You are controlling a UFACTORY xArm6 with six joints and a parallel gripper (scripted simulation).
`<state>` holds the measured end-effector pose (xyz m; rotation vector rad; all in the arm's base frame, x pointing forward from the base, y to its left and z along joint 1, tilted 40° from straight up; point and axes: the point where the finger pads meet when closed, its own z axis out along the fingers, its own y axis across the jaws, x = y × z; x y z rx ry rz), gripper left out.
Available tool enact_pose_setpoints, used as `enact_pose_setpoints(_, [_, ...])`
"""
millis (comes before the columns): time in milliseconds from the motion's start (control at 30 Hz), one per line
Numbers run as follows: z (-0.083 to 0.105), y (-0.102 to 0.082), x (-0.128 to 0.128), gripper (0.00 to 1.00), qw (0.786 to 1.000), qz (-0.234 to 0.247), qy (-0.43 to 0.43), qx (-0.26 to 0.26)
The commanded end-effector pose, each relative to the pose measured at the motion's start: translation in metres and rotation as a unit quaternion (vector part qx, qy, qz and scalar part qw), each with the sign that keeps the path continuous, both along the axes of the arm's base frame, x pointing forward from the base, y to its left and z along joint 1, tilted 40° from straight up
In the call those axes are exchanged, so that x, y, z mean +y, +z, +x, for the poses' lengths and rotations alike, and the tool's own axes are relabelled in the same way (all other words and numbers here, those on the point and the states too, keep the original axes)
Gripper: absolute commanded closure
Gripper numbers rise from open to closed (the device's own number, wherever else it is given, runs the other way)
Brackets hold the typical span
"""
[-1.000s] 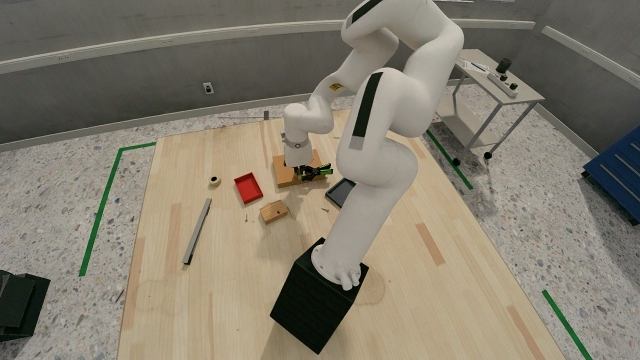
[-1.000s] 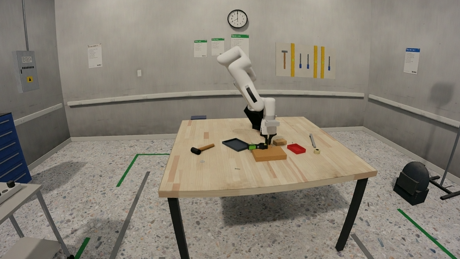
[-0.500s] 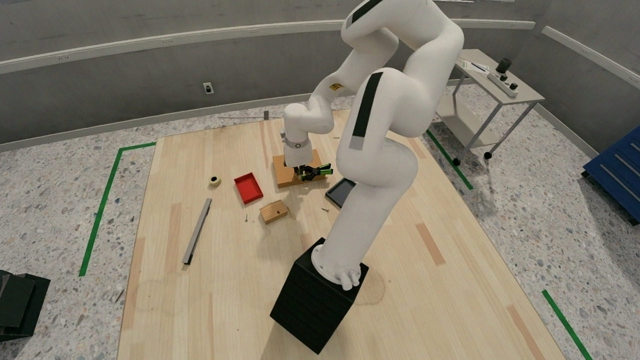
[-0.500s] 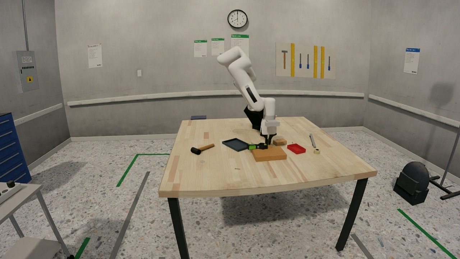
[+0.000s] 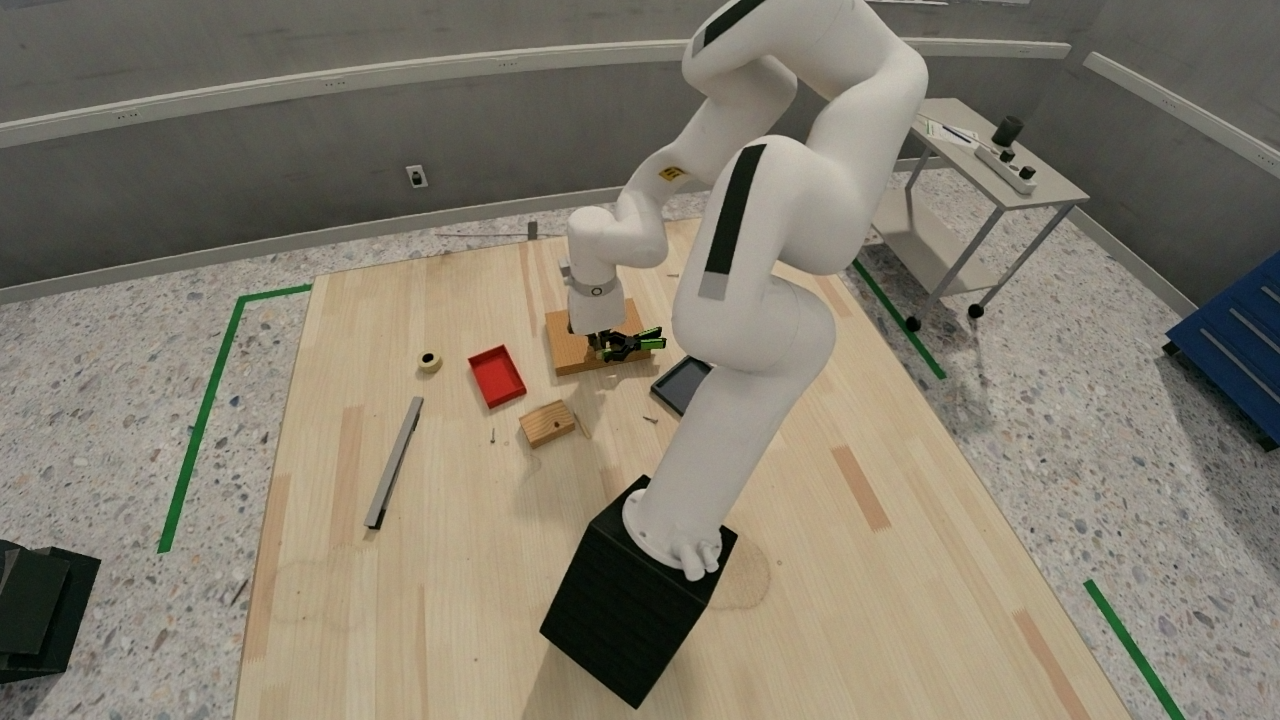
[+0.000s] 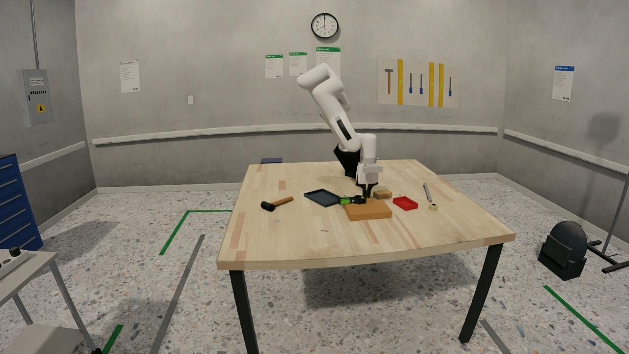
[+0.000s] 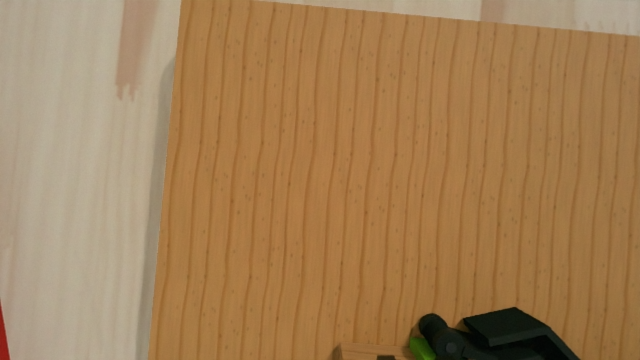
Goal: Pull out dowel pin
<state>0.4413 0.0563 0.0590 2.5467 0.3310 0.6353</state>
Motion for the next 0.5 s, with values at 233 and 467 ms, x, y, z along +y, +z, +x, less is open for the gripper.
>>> enact_pose_setpoints(233, [0.0006, 0.0009, 0.0007, 1.00, 1.000, -0.006, 0.011, 0.004])
enact_pose_setpoints(467, [0.0006, 0.0009, 0.0007, 1.00, 1.000, -0.011, 0.018, 0.008])
